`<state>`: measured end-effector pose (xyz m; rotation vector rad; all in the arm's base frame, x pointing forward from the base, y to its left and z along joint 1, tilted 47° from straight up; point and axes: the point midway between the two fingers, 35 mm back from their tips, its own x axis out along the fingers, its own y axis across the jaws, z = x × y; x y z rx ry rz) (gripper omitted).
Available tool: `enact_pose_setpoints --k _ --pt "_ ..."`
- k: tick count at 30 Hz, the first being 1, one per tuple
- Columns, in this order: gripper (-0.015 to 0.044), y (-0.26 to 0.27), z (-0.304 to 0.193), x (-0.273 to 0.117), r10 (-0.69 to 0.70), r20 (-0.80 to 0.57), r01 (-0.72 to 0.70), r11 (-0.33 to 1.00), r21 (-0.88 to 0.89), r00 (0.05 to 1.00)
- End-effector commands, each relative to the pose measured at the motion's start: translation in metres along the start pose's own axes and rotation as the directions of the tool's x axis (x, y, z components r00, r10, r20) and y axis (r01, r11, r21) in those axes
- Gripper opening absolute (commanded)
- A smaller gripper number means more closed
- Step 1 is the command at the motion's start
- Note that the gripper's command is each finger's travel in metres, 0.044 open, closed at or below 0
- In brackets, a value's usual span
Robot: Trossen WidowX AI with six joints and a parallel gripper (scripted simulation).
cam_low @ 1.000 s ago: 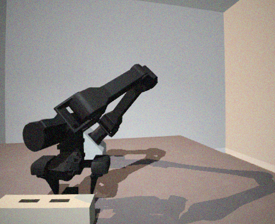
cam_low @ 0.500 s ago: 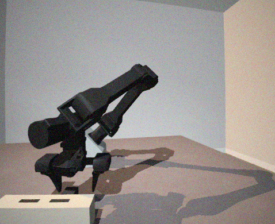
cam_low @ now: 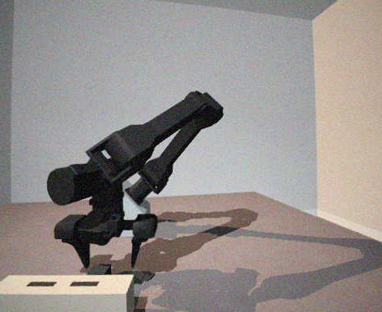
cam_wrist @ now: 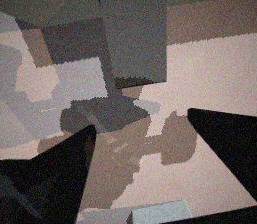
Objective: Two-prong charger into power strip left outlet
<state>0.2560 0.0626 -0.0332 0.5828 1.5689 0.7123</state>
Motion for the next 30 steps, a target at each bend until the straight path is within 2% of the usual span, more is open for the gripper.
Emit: enact_pose_setpoints --k 1,6,8,30 --pt "0.0440 -0.001 0.007 -0.018 0.000 0.150 -0.002 1.000 0.012 0.989" --pt "0.0440 -0.002 0.014 -0.064 -0.003 0.475 -0.002 1.000 0.010 0.880" --pt "0.0440 -0.001 0.014 -0.076 -0.001 0.546 -0.002 1.000 0.005 0.838" --pt "0.0440 -0.001 0.013 -0.077 -0.001 0.554 -0.001 1.000 0.004 0.833"
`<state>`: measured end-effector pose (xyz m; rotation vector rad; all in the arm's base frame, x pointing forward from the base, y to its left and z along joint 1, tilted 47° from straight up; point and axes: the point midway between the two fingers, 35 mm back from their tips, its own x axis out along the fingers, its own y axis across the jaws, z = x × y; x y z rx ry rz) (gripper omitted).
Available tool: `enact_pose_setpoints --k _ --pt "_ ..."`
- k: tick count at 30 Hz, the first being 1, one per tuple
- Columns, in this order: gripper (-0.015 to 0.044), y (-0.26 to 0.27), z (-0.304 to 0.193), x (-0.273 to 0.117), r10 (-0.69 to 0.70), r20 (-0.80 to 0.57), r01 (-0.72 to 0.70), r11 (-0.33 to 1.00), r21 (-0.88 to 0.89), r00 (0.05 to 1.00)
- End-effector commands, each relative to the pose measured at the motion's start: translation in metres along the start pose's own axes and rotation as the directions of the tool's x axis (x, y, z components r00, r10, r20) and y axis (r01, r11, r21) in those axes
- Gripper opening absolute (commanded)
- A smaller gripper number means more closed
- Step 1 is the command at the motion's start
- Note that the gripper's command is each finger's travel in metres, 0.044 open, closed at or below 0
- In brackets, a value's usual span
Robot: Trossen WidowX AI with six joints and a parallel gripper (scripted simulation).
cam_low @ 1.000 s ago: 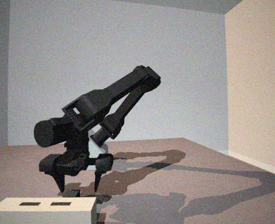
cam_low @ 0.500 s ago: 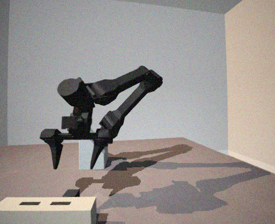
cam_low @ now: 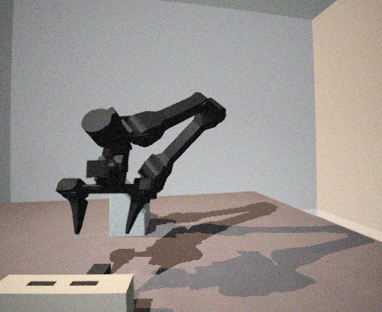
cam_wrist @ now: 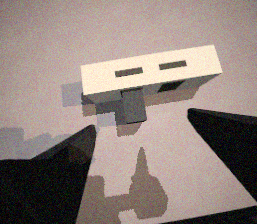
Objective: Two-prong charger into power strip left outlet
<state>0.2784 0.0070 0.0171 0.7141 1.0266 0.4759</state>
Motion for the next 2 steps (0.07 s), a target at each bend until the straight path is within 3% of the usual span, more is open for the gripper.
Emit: enact_pose_setpoints --k 1,2 --pt "0.0440 0.0005 0.0002 -0.0001 0.004 0.002 -0.004 1.000 0.002 1.000" --pt "0.0440 0.0005 0.0002 -0.0001 0.004 0.002 -0.004 1.000 0.002 1.000"
